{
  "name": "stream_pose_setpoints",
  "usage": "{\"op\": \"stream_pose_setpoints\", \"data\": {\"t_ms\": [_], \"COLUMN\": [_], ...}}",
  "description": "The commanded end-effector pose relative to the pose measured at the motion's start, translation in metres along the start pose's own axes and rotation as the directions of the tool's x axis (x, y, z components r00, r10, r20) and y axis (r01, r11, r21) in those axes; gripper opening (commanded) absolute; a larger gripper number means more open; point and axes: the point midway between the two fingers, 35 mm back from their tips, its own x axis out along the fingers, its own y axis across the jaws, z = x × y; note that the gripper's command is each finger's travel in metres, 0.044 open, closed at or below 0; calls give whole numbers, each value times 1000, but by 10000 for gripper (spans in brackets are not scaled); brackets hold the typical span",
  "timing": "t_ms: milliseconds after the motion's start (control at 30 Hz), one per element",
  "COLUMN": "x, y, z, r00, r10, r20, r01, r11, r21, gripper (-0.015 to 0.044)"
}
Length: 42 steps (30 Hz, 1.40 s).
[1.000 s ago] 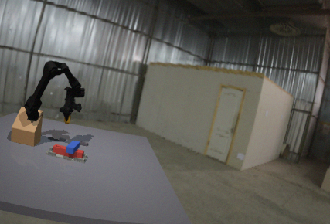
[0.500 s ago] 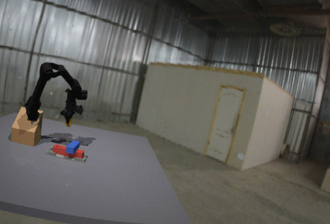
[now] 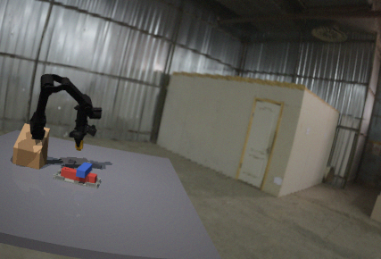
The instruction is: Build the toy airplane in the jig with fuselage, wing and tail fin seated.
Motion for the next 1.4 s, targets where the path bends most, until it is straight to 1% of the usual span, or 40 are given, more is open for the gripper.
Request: {"op": "stream_pose_setpoints", "data": {"t_ms": [0, 600, 1300, 1367], "x": [3, 14, 26, 26], "y": [-12, -69, -126, -126], "z": [1, 3, -10, -11], "r00": [1000, 999, 996, 996], "r10": [-7, -35, -90, -90], "r20": [0, 4, -11, -11], "r01": [7, 35, 90, 90], "r11": [1000, 999, 996, 996], "r21": [-5, 0, 8, 8], "gripper": [0, 0, 0, 53]}}
